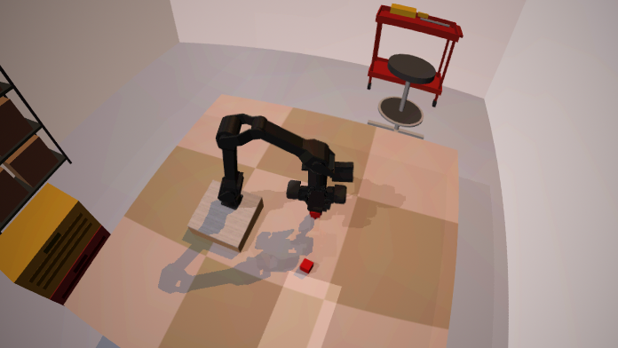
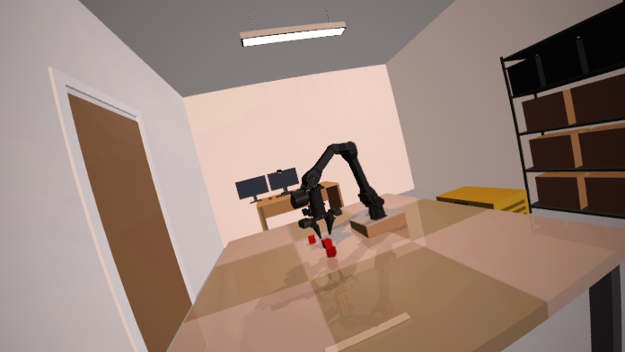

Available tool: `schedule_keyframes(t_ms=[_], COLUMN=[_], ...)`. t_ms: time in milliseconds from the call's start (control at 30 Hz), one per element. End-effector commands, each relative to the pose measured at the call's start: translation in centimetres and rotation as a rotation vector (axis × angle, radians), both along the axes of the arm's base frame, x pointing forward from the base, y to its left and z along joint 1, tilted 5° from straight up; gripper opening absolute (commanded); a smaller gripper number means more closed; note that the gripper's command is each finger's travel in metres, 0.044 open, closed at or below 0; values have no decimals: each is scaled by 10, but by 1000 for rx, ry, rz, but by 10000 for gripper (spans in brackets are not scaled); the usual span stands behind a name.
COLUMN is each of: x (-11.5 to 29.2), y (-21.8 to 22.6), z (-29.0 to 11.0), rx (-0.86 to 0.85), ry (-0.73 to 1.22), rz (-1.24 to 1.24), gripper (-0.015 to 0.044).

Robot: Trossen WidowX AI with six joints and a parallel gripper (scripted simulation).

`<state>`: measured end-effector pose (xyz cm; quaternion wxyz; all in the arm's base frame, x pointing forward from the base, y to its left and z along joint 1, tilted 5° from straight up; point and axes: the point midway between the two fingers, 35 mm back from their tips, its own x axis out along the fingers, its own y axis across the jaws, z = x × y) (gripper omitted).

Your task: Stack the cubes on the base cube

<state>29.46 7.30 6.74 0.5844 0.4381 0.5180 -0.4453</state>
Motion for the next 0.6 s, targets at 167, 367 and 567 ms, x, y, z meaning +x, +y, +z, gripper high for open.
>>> schedule_keyframes(t_ms=[167, 367, 567], x=[8, 16, 22], y=[-15, -32, -49], z=[5, 11, 18], rx=[-17, -36, -55], ry=[18, 36, 54], rz=[247, 517, 787], gripper=[265, 265, 265])
